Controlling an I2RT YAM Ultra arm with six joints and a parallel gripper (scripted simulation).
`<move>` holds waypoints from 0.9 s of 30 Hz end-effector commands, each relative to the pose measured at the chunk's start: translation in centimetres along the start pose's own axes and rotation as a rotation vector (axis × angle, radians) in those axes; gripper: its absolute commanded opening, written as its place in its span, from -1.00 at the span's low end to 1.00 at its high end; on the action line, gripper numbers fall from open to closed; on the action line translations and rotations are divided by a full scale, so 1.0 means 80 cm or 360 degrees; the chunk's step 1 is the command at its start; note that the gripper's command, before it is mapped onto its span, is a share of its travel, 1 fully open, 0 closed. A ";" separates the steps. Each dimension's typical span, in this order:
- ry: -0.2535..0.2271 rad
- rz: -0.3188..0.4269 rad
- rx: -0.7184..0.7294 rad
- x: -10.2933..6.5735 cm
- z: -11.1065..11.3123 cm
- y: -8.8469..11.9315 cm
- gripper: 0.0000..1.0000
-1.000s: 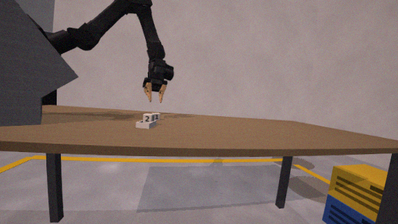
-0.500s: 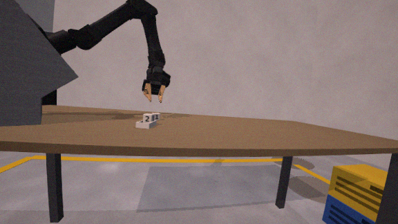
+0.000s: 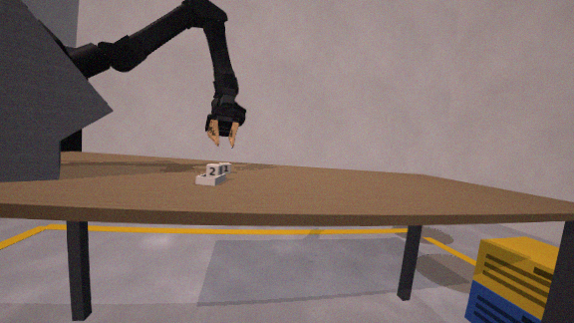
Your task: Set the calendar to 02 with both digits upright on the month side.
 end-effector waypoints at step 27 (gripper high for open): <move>-0.0019 -0.0018 0.0011 0.026 0.006 0.025 -0.11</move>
Point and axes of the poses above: the point where the finger pads meet when closed, its own x axis out along the fingers, its own z axis across the jaws, y = z × x, the point moved 10 cm from there along -x, back along the fingers, and after that the axes turned 5 degrees about -x, right-handed, at the moved point
